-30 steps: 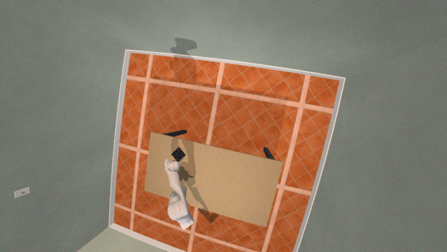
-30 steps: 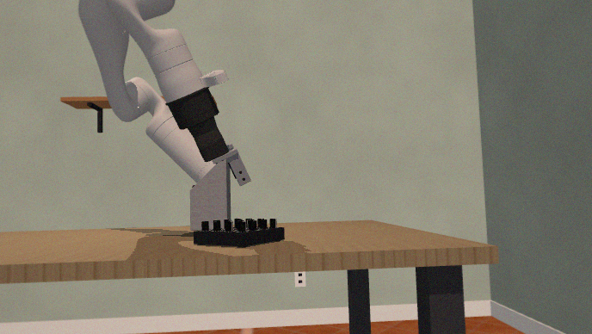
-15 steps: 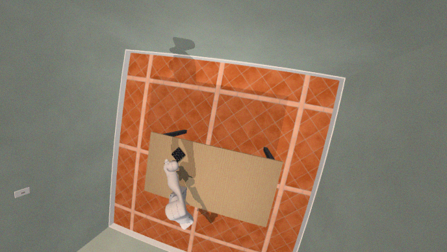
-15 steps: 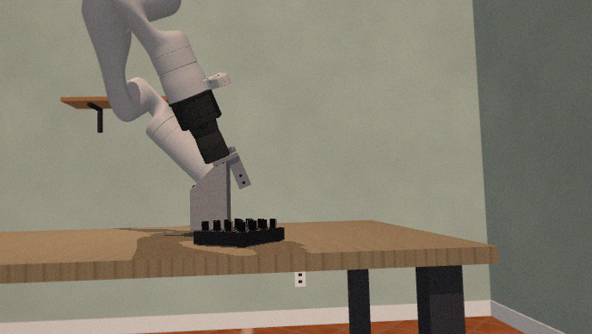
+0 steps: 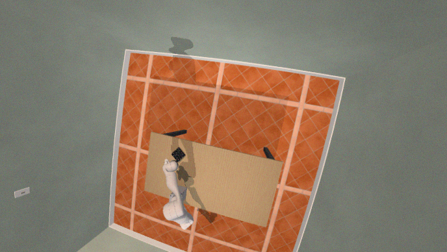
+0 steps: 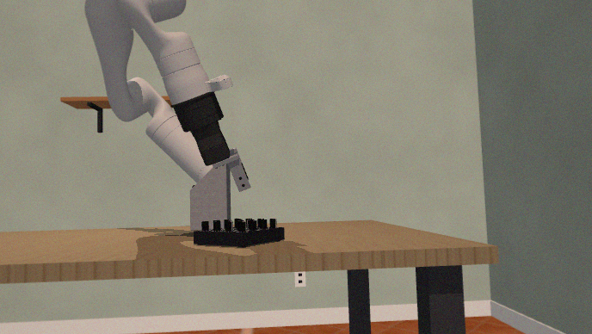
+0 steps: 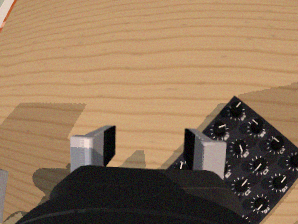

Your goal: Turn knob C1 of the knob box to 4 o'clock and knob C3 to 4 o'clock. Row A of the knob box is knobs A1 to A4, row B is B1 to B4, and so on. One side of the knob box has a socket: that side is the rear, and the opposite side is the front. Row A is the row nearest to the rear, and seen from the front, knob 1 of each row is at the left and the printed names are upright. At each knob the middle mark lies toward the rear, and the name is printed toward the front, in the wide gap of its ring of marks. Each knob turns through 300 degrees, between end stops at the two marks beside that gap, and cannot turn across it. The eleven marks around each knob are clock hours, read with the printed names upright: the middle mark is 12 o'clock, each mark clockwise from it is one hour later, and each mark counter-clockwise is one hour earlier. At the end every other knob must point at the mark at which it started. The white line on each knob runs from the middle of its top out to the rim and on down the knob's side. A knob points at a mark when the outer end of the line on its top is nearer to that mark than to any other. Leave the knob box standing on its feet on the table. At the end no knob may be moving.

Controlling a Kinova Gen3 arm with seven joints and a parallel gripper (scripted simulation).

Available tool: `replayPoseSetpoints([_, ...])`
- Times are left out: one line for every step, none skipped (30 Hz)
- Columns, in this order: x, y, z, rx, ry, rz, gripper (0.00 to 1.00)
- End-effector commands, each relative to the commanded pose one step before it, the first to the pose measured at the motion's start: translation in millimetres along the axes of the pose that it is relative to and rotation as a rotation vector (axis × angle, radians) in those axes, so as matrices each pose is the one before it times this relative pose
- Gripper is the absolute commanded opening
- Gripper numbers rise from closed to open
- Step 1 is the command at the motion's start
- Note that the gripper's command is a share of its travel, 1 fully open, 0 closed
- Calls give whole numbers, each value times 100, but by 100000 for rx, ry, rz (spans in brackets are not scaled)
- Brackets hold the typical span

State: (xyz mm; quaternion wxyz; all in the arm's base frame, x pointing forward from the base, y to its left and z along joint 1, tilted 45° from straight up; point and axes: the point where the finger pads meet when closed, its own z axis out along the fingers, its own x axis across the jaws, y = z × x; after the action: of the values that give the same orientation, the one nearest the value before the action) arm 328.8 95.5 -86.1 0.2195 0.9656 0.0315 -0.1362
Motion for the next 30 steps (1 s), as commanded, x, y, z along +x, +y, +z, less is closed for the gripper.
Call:
replayPoseSetpoints([-224,-233,172,-426,68,1032,100])
replayPoseSetpoints([0,0,0,0,0,0,100])
replayPoseSetpoints([0,0,0,0,0,0,100])
replayPoseSetpoints([0,0,0,0,0,0,100])
replayPoseSetpoints([72,25,206,-1115,514,2328,100])
replayPoseSetpoints([6,2,17,-94,46,197,100])
replayPoseSetpoints([0,0,0,0,0,0,100])
replayPoseSetpoints([0,0,0,0,0,0,100])
replayPoseSetpoints([0,0,0,0,0,0,100])
replayPoseSetpoints([0,0,0,0,0,0,100])
replayPoseSetpoints([0,0,0,0,0,0,100])
replayPoseSetpoints([0,0,0,0,0,0,100])
replayPoseSetpoints([0,0,0,0,0,0,100])
replayPoseSetpoints([77,27,194,-1085,563,2289,100])
replayPoseSetpoints([7,2,16,-91,50,194,100])
replayPoseSetpoints([0,0,0,0,0,0,100])
replayPoseSetpoints([0,0,0,0,0,0,100])
replayPoseSetpoints([0,0,0,0,0,0,100])
replayPoseSetpoints([0,0,0,0,0,0,100])
replayPoseSetpoints([0,0,0,0,0,0,100])
replayPoseSetpoints([0,0,0,0,0,0,100])
replayPoseSetpoints([82,29,182,-1053,609,2249,100])
replayPoseSetpoints([7,2,15,-89,54,191,100])
replayPoseSetpoints([0,0,0,0,0,0,100])
replayPoseSetpoints([0,0,0,0,0,0,100])
replayPoseSetpoints([0,0,0,0,0,0,100])
replayPoseSetpoints([0,0,0,0,0,0,100])
replayPoseSetpoints([0,0,0,0,0,0,100])
replayPoseSetpoints([0,0,0,0,0,0,100])
replayPoseSetpoints([0,0,0,0,0,0,100])
